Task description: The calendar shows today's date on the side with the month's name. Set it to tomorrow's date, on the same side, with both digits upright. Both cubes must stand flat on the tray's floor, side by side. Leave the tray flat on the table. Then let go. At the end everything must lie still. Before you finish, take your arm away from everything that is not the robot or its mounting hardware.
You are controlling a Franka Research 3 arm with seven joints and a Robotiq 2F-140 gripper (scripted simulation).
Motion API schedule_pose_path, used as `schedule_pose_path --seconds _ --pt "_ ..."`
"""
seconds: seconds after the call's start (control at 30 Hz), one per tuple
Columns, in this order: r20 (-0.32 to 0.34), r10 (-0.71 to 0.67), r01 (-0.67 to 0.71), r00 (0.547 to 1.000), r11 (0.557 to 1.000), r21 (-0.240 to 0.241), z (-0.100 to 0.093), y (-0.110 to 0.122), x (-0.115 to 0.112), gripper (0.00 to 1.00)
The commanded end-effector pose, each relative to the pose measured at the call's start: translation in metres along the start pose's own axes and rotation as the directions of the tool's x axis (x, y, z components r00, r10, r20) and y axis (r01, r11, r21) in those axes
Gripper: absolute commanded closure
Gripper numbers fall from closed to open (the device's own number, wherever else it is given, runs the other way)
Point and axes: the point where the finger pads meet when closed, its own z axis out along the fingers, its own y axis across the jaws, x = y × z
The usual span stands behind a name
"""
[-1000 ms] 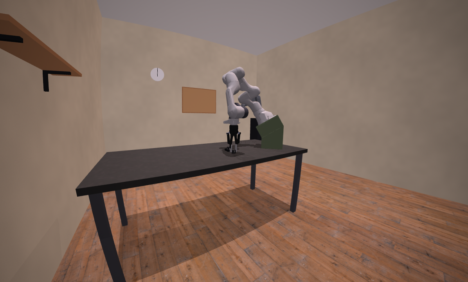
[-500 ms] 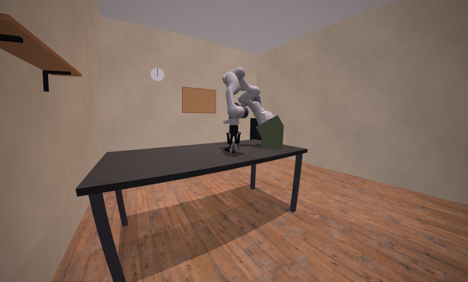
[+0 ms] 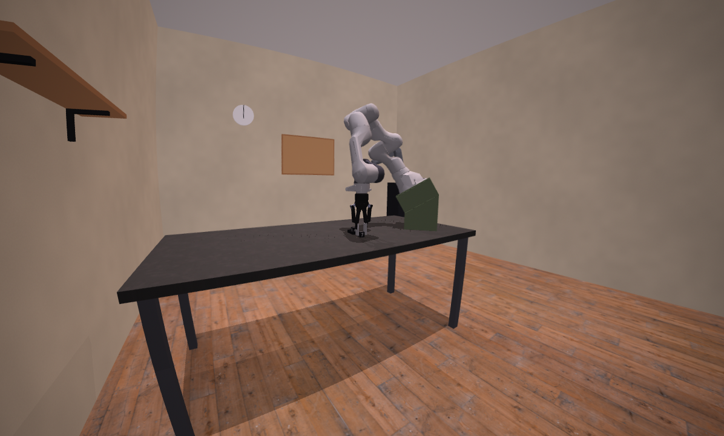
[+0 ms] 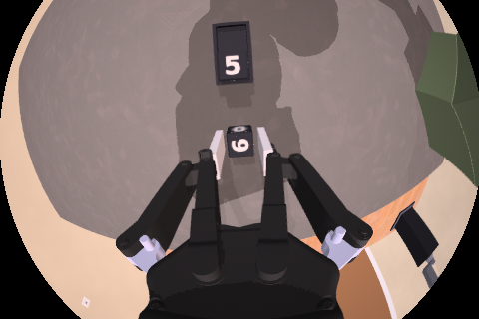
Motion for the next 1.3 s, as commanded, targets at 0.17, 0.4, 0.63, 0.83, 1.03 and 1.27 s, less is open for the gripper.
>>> schedule_pose_path --seconds 0.17,0.4,0.63,0.83,1.03,1.27 --pt "0.003 0.003 -0.003 1.0 1.0 0.0 0.0007 0.0001 -0.0014 0.84" --pt "0.003 0.003 -0.003 1.0 1.0 0.0 0.0007 0.0001 -0.0014 0.84" --pt "0.003 0.003 -0.003 1.0 1.0 0.0 0.0007 0.0001 -0.0014 0.84" --pt "0.003 0.003 -0.003 1.0 1.0 0.0 0.0007 0.0001 -0.0014 0.84" --pt "0.003 0.003 -0.003 1.0 1.0 0.0 0.0007 0.0001 -0.0014 0.84" --pt "0.003 0.003 -0.003 1.0 1.0 0.0 -0.0026 0.0001 -0.0014 0.84"
